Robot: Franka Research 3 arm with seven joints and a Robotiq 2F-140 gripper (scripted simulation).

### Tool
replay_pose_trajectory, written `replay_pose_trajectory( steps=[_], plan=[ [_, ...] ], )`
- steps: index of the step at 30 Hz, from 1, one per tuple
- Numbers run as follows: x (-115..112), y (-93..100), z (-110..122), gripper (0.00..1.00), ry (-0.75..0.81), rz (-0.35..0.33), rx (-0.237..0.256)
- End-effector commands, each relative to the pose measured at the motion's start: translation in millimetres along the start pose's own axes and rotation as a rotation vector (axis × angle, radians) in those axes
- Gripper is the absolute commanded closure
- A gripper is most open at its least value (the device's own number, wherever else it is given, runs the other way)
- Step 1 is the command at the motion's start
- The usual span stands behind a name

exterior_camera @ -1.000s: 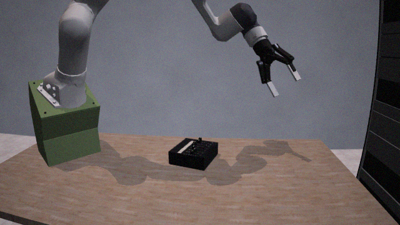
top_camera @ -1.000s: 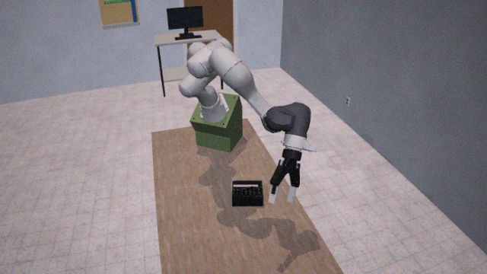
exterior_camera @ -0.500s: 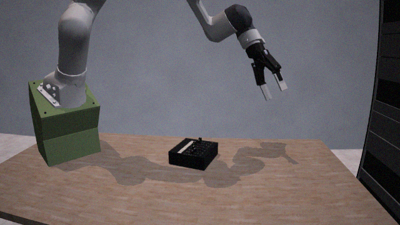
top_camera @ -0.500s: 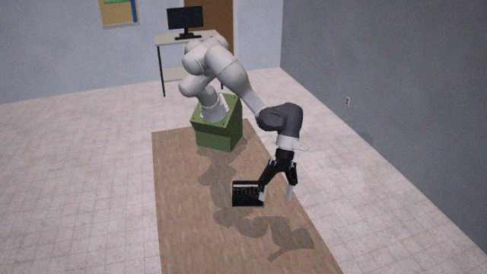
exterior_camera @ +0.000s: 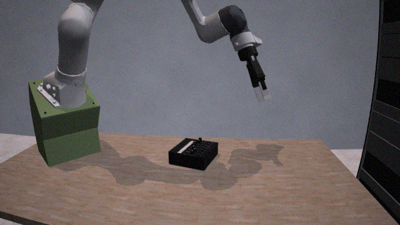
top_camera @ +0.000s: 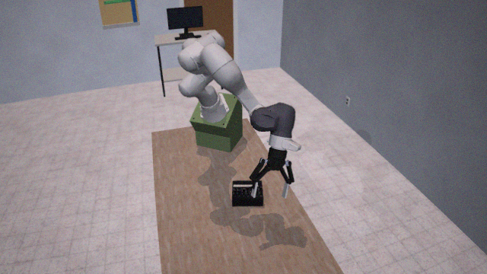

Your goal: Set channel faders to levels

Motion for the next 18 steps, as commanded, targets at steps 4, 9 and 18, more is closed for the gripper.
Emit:
replay_pose_trajectory(
  steps=[4,9,18],
  plan=[
    [-26.1,-0.1,2.8,0.0,-0.275,-0.029,0.037],
    [-26.1,-0.1,2.8,0.0,-0.275,-0.029,0.037],
    [-51.6,-0.5,6.9,0.0,-0.425,-0.08,0.053]
  ],
)
Point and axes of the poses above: the point where the finger pads meet when closed, its own y axis back along the fingers, its own z axis across the jaws, x = y × z, the point moved 7 cm from there along y, back along the fingers, and after that the axes turned 2 degrees about -y, right-handed, at the moved point
